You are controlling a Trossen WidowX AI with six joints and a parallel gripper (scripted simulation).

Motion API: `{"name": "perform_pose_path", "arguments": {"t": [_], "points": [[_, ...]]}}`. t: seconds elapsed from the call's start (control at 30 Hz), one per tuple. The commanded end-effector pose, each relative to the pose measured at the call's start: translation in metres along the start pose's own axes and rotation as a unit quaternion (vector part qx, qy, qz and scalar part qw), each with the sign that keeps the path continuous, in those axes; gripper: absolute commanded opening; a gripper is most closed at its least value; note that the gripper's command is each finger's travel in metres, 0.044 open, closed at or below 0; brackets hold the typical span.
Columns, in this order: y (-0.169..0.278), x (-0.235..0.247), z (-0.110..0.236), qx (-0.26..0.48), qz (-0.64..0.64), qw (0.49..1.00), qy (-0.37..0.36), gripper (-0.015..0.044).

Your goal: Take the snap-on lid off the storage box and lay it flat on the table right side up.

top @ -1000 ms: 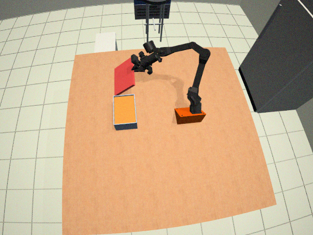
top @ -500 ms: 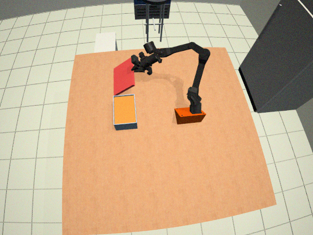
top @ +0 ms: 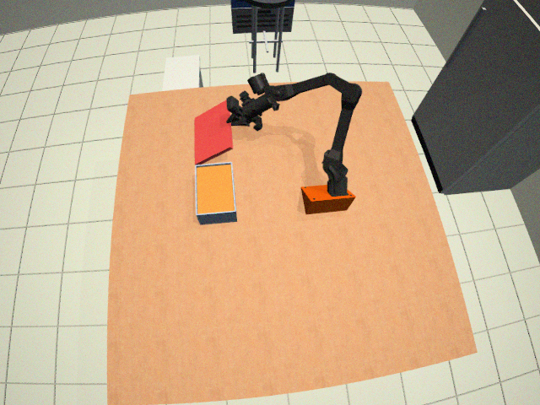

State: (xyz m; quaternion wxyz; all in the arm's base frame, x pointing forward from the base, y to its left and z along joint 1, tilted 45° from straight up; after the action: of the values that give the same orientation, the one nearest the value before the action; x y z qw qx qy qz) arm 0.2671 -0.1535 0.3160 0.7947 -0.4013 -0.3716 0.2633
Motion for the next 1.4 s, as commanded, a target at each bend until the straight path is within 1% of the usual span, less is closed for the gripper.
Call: {"name": "perform_pose_path", "arguments": {"t": [0.0,1.33,1.37], "points": [[0.005,-0.008,-0.007,0.009,0.0,1.0,0.012,0.0],[0.011,-0.032,-0.027,0.009,0.0,1.0,0.012,0.0],[0.007,-0.026,-0.021,0.003,0.0,1.0,0.007,0.0026]]}}
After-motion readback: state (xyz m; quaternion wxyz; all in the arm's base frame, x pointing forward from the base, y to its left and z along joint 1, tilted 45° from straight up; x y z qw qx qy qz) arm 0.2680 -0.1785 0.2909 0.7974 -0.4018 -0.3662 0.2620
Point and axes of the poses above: the point midway between the two fingers, 35 mm back from their tips, its own z axis back along the fingers, its own x axis across the jaws, y = z × x, the point moved 10 cm from there along z, back along the fingers, and after that the axes turned 13 degrees about z, right-handed, at the moved point
